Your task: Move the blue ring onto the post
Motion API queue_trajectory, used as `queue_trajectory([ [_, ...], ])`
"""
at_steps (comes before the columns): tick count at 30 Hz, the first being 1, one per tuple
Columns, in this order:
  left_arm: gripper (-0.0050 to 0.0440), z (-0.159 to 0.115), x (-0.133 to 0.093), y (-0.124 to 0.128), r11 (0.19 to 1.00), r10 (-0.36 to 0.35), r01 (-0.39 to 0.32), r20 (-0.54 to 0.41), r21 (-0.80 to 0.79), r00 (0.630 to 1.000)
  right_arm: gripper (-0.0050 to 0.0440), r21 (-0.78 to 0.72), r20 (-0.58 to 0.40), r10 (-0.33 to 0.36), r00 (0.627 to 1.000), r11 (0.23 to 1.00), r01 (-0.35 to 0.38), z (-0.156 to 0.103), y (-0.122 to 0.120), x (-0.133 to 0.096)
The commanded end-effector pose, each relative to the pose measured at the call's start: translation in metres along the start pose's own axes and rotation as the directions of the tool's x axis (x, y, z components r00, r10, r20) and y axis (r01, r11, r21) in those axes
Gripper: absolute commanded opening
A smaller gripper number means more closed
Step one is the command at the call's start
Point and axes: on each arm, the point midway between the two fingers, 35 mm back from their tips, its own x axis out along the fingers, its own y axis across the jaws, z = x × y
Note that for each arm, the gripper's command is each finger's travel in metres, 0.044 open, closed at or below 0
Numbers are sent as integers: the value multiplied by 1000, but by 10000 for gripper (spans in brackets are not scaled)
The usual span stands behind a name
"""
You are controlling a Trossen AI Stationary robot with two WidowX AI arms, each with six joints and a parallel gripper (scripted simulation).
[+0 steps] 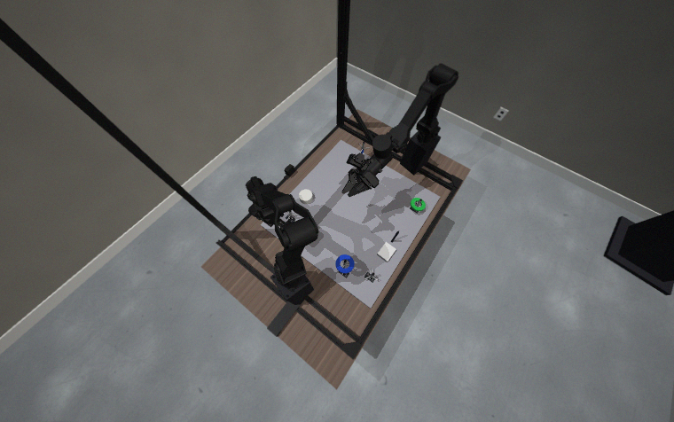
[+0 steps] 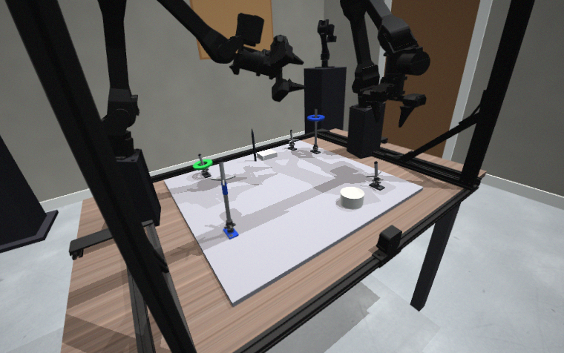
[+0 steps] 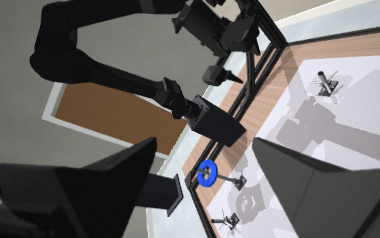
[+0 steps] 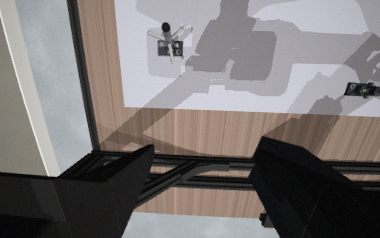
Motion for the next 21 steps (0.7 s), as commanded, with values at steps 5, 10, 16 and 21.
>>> queue_trajectory([
  [5, 400, -63, 52, 34, 929, 200, -191, 3, 318, 980, 400, 5, 3, 1, 1000, 1000, -1, 0, 0, 0],
  [10, 400, -92, 64, 48, 850, 296, -271, 16, 452, 955, 400, 5, 3, 1, 1000, 1000, -1, 0, 0, 0],
  [16, 400, -119, 71, 55, 771, 362, -311, 21, 555, 932, 400, 5, 3, 1, 1000, 1000, -1, 0, 0, 0],
  [21, 400, -120, 72, 53, 771, 362, -311, 21, 555, 932, 400, 5, 3, 1, 1000, 1000, -1, 0, 0, 0],
])
